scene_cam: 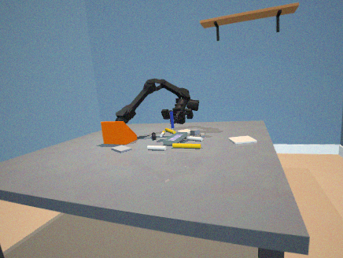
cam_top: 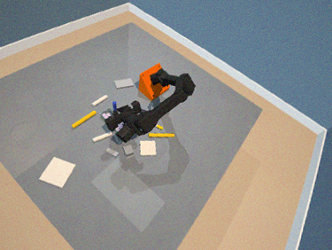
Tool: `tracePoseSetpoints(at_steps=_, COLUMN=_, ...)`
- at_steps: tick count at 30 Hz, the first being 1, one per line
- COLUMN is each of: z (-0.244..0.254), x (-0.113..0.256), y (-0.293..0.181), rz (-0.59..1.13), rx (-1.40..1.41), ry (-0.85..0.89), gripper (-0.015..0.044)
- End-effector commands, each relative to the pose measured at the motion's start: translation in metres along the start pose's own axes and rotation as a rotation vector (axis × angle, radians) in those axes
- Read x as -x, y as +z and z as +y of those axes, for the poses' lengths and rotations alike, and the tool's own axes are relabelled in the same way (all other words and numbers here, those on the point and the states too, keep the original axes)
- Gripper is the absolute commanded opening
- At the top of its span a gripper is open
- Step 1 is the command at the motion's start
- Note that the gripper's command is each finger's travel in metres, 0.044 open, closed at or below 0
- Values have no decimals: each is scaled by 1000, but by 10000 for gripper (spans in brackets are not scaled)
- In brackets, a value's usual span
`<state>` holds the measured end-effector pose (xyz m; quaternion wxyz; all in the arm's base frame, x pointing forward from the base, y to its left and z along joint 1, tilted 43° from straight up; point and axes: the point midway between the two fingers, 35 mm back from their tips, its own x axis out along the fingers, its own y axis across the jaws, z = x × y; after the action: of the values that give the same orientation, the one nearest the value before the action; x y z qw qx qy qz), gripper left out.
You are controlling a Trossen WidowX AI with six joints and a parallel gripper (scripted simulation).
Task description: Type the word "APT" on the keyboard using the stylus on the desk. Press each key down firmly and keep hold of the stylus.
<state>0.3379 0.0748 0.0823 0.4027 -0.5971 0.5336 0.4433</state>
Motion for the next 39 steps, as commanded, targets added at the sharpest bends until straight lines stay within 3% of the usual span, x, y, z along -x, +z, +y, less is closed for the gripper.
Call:
tracePoseSetpoints(at_steps=1, z=6, x=-11, y=-9, rz=5, rx=6, ry=-6, gripper=0)
tracePoseSetpoints(at_steps=14, z=10, x=-32, y=1, rz=6, rx=6, ry=-7, gripper=0)
tracePoseSetpoints(at_steps=38, z=10, x=-32, y=1, rz=6, rx=6, ry=-7, gripper=0)
tracePoseSetpoints(at_steps=39, z=10, x=-32, y=1, rz=6, rx=6, ry=-7, gripper=26)
